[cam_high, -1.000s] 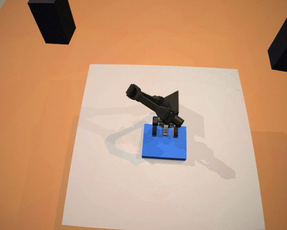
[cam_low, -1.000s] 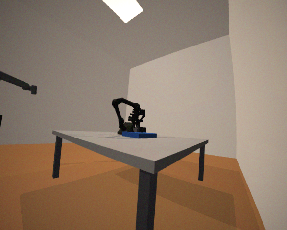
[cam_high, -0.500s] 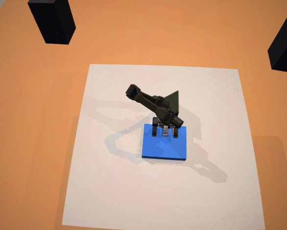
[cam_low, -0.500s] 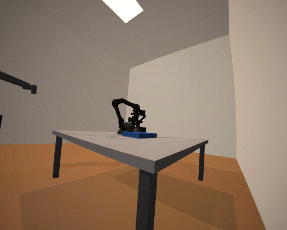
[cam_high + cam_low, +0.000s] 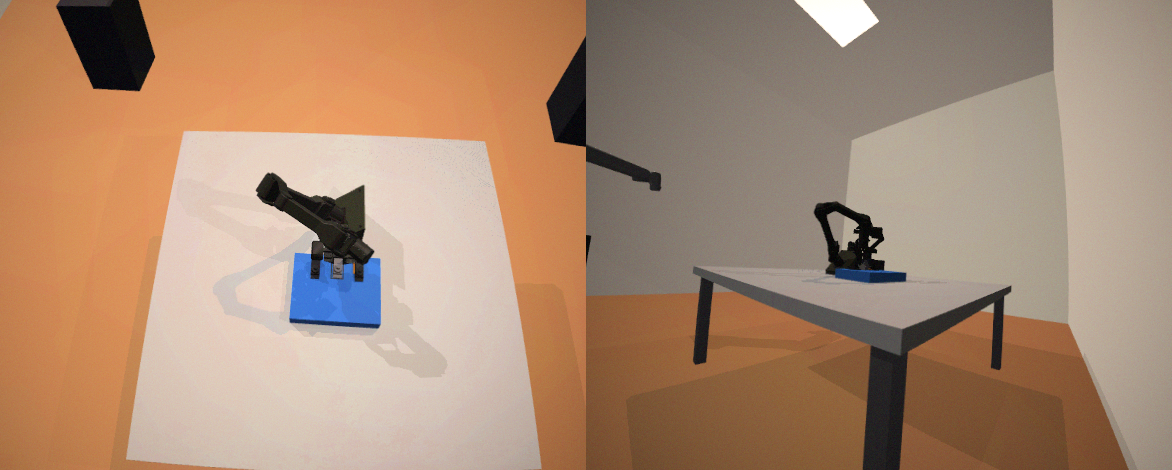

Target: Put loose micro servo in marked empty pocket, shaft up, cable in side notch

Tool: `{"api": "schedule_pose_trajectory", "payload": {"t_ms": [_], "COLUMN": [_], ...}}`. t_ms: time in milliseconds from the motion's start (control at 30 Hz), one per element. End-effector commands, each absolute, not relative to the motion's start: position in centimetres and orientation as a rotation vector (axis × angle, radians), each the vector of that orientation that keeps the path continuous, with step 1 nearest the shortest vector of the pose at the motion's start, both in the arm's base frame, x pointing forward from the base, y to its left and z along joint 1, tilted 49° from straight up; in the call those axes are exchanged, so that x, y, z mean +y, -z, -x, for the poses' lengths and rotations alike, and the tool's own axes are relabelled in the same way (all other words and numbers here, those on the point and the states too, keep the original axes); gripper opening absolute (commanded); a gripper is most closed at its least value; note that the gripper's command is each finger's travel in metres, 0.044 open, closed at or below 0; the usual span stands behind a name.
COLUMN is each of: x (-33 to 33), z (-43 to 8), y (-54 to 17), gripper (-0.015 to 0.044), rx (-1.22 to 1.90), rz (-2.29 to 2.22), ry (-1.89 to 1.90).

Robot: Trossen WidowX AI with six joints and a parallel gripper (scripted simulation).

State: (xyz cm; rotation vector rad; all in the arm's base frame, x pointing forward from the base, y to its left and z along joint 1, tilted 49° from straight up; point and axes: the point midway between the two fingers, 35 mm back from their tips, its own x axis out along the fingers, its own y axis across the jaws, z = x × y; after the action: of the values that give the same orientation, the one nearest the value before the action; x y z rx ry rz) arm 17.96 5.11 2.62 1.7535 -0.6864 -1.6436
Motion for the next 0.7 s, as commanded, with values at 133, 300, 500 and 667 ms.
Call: {"api": "schedule_pose_trajectory", "payload": {"t_ms": [133, 300, 500, 667], "x": [4.6, 4.3, 4.0, 3.7], "z": [-18.0, -18.1, -18.1, -18.1], "y": [-2.2, -1.9, -1.6, -1.4], "gripper": [0.0000, 0.0000, 0.0000, 0.0000], "rx": [-0.680, -0.680, -0.680, -0.680], "rz": [-1.749, -1.749, -1.749, -1.749], "ry": [1.638, 1.638, 1.638, 1.638]}}
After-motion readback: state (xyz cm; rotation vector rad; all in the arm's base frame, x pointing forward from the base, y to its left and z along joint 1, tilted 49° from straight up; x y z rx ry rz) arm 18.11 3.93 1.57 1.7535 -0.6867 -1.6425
